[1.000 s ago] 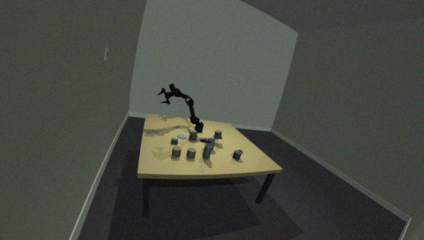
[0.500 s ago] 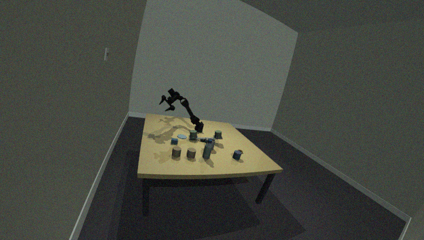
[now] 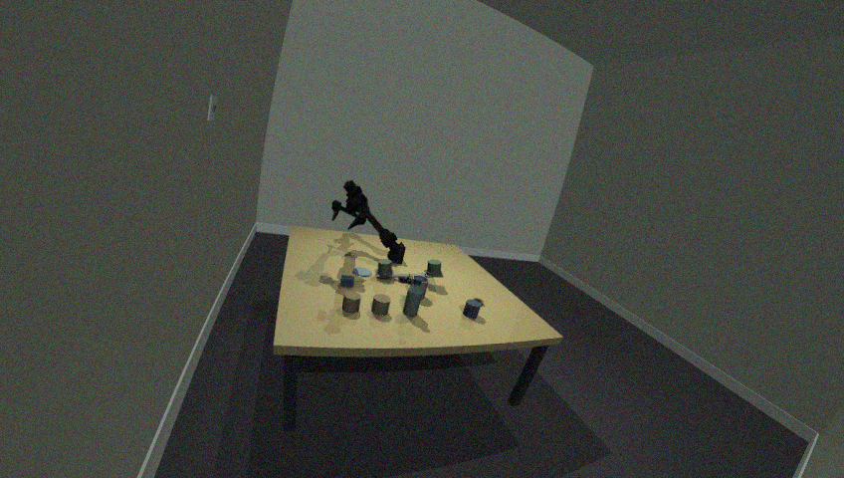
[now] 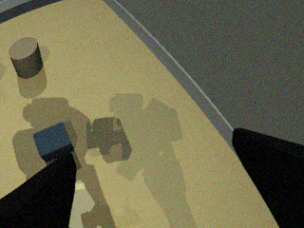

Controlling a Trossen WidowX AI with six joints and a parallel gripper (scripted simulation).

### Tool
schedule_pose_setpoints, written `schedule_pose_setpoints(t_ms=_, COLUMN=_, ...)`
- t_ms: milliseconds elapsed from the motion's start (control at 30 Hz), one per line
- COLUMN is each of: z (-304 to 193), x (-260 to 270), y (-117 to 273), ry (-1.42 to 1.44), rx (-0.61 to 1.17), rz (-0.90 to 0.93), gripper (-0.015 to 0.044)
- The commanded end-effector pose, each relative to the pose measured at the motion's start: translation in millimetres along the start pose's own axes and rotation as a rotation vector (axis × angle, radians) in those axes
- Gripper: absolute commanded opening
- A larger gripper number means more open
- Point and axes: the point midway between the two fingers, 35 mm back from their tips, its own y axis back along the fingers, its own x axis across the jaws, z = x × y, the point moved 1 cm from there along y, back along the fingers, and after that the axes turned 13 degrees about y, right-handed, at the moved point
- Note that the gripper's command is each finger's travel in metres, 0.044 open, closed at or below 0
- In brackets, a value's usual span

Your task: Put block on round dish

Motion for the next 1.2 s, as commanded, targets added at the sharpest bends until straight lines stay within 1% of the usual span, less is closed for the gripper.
schedule_pose_setpoints(t_ms=0, z=21, x=47, y=-2, ry=0.002, rx=-0.024, rz=0.112, gripper=0.044)
schedule_pose_setpoints(t_ms=267, z=52, x=142, y=21, ry=-0.029, rx=-0.041, rz=0.322, gripper=0.044)
schedule_pose_setpoints(t_ms=467, z=60, x=210, y=56, ry=-0.028, rx=-0.017, rz=0.441, gripper=0.044)
schedule_pose_setpoints(t_ms=633, z=53, x=261, y=93, ry=-0.013, rx=0.016, rz=0.501, gripper=0.044)
schedule_pose_setpoints(t_ms=867, z=25, x=314, y=149, ry=0.015, rx=0.047, rz=0.498, gripper=0.044)
schedule_pose_setpoints(t_ms=1067, z=-15, x=343, y=198, ry=0.015, rx=0.006, rz=0.399, gripper=0.044)
schedule_pose_setpoints(t_ms=1167, z=-31, x=347, y=214, ry=0.0, rx=-0.04, rz=0.345, gripper=0.044)
